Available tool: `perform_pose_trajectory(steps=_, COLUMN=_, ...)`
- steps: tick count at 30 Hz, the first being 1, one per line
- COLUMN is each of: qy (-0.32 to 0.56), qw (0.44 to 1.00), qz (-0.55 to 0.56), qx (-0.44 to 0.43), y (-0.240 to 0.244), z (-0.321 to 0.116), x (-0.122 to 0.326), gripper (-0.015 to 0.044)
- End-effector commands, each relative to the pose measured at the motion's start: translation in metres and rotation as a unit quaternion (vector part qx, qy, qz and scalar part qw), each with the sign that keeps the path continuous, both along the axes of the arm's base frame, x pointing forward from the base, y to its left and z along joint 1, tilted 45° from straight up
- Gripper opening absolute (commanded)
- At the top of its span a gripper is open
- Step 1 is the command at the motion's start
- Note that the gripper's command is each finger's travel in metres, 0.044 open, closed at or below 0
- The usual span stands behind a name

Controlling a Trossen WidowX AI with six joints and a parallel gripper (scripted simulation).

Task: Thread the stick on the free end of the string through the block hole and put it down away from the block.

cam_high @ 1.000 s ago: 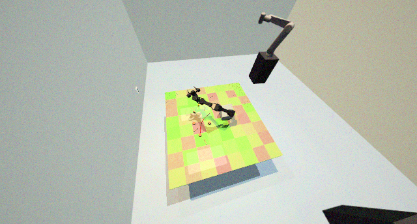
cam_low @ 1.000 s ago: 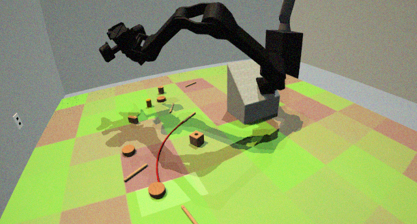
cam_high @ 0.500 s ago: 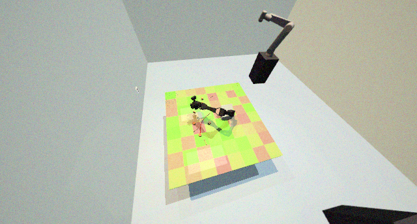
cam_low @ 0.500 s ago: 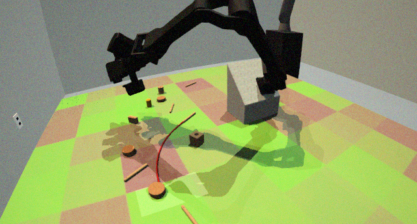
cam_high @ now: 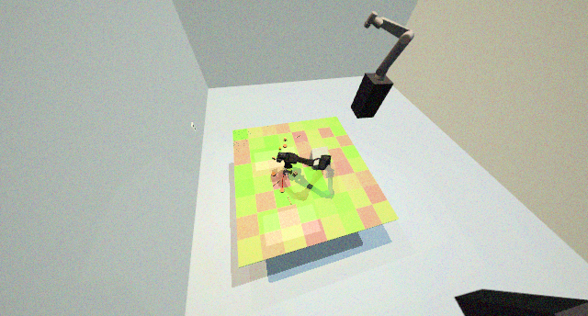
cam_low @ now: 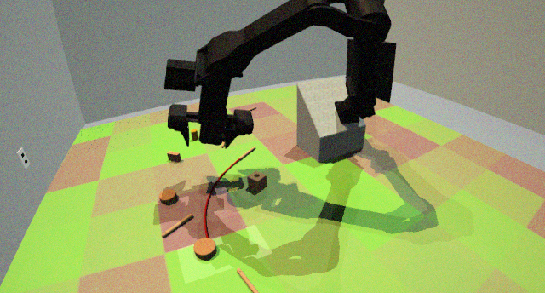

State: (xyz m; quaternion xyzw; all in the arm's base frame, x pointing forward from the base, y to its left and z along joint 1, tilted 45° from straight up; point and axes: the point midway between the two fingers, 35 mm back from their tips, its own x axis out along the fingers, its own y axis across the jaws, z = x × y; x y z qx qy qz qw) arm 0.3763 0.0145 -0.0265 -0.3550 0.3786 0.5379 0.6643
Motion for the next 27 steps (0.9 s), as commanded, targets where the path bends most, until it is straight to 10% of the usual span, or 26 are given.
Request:
perform_pose_trajectory(steps=1, qy=-0.009, qw=0.984, qz=0.153, qx=0.095, y=0.047, z=0.034, x=-0.053, gripper=0.0440)
perform_pose_trajectory(steps=22, qy=-0.026, qw=0.965, qz=0.215, qx=0.146, y=0.066, z=0.055, x=-0.077, gripper=0.0440)
perform_pose_trajectory(steps=27, qy=0.078, qw=0.982, qz=0.072, qx=0.154, y=0.065, z=0.057, x=-0.078, gripper=0.0440)
